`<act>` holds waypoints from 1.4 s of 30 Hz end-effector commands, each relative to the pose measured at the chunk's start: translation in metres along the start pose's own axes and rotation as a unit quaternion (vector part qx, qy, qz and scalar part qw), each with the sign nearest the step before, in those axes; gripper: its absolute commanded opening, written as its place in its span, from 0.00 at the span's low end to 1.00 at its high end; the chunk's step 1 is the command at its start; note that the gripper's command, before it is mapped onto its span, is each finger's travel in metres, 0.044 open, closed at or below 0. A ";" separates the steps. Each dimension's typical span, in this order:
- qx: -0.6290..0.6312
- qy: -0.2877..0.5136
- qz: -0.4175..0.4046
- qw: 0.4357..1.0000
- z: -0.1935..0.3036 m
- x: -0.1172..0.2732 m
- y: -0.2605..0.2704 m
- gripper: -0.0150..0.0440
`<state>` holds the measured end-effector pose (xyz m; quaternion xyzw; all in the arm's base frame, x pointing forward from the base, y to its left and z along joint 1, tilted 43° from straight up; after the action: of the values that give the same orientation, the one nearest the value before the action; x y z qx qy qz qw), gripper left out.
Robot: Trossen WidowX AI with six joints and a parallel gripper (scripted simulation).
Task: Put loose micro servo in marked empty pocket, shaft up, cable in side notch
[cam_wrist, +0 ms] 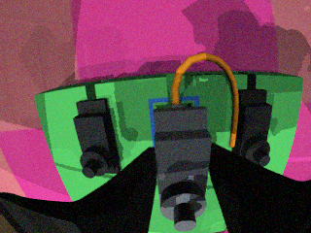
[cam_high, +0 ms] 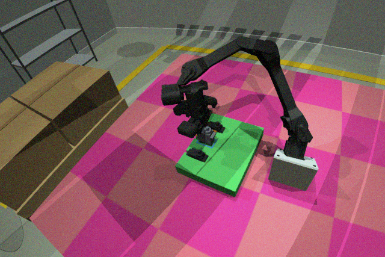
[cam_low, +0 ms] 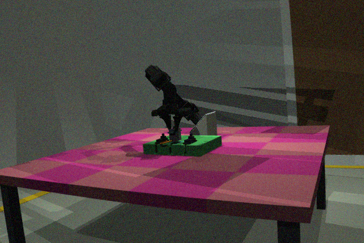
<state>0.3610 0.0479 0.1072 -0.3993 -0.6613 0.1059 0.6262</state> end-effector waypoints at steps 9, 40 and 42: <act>0.005 -0.002 0.002 1.000 0.001 -0.004 0.001 0.25; 0.005 -0.002 0.002 1.000 0.001 -0.016 0.001 0.25; 0.005 -0.002 0.002 1.000 0.001 -0.016 0.001 0.25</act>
<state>0.3581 0.0416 0.0965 -0.3955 -0.6616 0.1126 0.6270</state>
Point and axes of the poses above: the point midway between the two fingers, 35 mm back from their tips, its own x axis back along the fingers, its own y axis across the jaws, z = x × y, the point moved 10 cm from there along x, back along the fingers, and after that the axes turned 12 degrees about -x, right-handed, at the moved point
